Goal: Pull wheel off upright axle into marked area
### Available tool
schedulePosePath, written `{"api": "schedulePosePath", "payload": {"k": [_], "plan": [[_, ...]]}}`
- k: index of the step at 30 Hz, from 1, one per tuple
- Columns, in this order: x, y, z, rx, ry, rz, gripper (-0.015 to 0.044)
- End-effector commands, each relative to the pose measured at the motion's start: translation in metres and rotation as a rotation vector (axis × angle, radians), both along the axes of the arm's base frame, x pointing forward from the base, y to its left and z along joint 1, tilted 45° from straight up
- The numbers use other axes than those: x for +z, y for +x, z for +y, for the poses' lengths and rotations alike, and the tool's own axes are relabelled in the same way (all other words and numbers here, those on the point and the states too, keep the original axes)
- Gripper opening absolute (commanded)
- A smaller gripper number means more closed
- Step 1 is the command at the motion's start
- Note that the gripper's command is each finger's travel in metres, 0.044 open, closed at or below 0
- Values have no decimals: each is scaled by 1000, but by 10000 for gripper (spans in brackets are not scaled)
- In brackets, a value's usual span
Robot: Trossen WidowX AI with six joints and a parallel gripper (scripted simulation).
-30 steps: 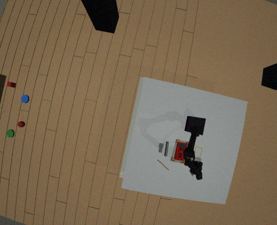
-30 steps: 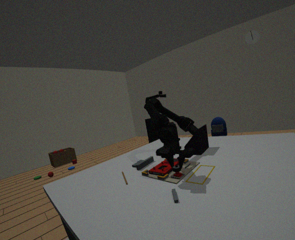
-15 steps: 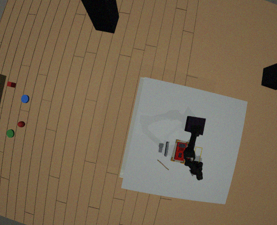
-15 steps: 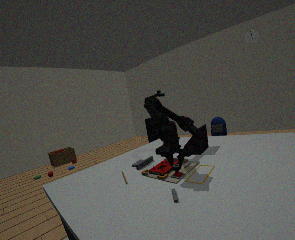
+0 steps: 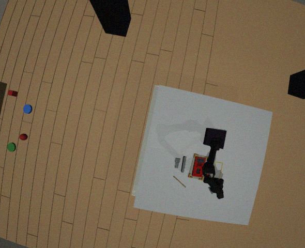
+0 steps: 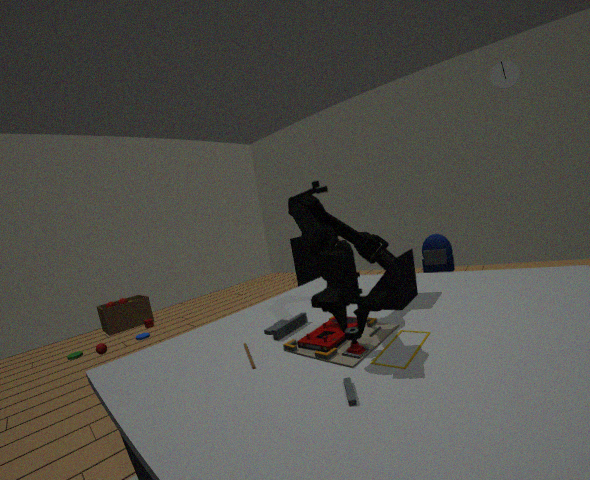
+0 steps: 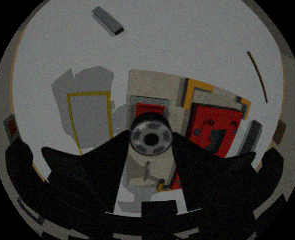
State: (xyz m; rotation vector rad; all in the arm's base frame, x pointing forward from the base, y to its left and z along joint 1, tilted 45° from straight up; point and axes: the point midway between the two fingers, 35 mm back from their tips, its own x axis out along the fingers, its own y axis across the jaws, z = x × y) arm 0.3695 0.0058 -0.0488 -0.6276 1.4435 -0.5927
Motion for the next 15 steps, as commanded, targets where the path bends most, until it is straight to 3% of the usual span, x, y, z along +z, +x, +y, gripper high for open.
{"api": "schedulePosePath", "payload": {"k": [1, 15], "plan": [[2, 0, 4, 4, 4, -5, 0], [6, 0, 7, 5, 4, -5, 0]]}}
